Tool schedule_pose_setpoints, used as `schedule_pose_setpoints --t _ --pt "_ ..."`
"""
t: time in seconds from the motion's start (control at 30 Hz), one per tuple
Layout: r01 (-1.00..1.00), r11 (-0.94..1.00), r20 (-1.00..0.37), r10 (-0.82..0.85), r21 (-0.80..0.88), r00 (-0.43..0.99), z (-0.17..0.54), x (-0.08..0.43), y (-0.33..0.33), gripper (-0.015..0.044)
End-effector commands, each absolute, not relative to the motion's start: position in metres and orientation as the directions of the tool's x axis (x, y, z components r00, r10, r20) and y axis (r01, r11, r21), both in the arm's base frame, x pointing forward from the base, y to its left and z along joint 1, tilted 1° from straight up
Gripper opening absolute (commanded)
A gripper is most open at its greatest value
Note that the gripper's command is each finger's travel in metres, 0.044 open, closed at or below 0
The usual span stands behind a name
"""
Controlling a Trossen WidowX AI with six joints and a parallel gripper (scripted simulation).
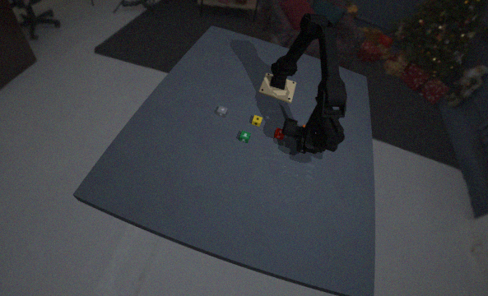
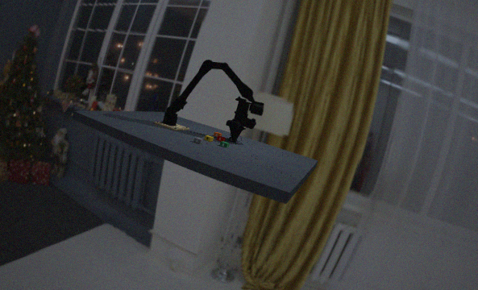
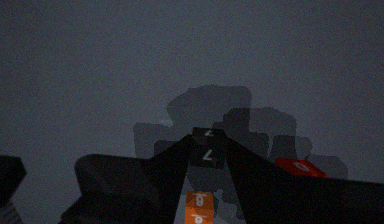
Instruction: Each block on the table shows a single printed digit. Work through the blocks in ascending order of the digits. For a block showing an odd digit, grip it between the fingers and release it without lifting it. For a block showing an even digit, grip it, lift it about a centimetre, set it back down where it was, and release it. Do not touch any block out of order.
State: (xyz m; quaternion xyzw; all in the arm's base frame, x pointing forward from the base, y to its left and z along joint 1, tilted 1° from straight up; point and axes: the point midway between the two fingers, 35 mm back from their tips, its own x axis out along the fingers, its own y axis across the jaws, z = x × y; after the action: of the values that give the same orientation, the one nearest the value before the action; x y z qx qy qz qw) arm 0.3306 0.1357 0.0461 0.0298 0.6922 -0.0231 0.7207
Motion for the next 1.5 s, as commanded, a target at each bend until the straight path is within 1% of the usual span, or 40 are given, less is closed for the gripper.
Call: schedule_pose_setpoints --t 0.0,0.33,0.37,0.47,0.57,0.7,0.77,0.93,1.03,1.07,1.37,1.47 --pt "0.068 0.998 -0.999 0.003 0.006 0.043 0.045 0.331 0.135 0.012" --pt "0.068 0.998 -0.999 0.003 0.006 0.043 0.045 0.331 0.135 0.0383" --pt "0.068 0.998 -0.999 0.003 0.006 0.043 0.045 0.331 0.135 0.04" --pt "0.068 0.998 -0.999 0.003 0.006 0.043 0.048 0.331 0.135 0.04" --pt "0.068 0.998 -0.999 0.003 0.006 0.043 0.079 0.33 0.135 0.04" --pt "0.068 0.998 -0.999 0.003 0.006 0.043 0.082 0.33 0.135 0.04" --pt "0.068 0.998 -0.999 0.003 0.006 0.043 0.09 0.33 0.135 0.0348" --pt "0.068 0.998 -0.999 0.003 0.006 0.043 0.154 0.328 0.135 0.0216" --pt "0.068 0.998 -0.999 0.003 0.006 0.043 0.163 0.326 0.135 0.0138" --pt "0.068 0.998 -0.999 0.003 0.006 0.043 0.163 0.326 0.135 0.012" --pt "0.068 0.998 -0.999 0.003 0.006 0.043 0.163 0.326 0.132 0.012" --pt "0.068 0.998 -0.999 0.0 0.003 0.042 0.164 0.322 0.092 0.012"
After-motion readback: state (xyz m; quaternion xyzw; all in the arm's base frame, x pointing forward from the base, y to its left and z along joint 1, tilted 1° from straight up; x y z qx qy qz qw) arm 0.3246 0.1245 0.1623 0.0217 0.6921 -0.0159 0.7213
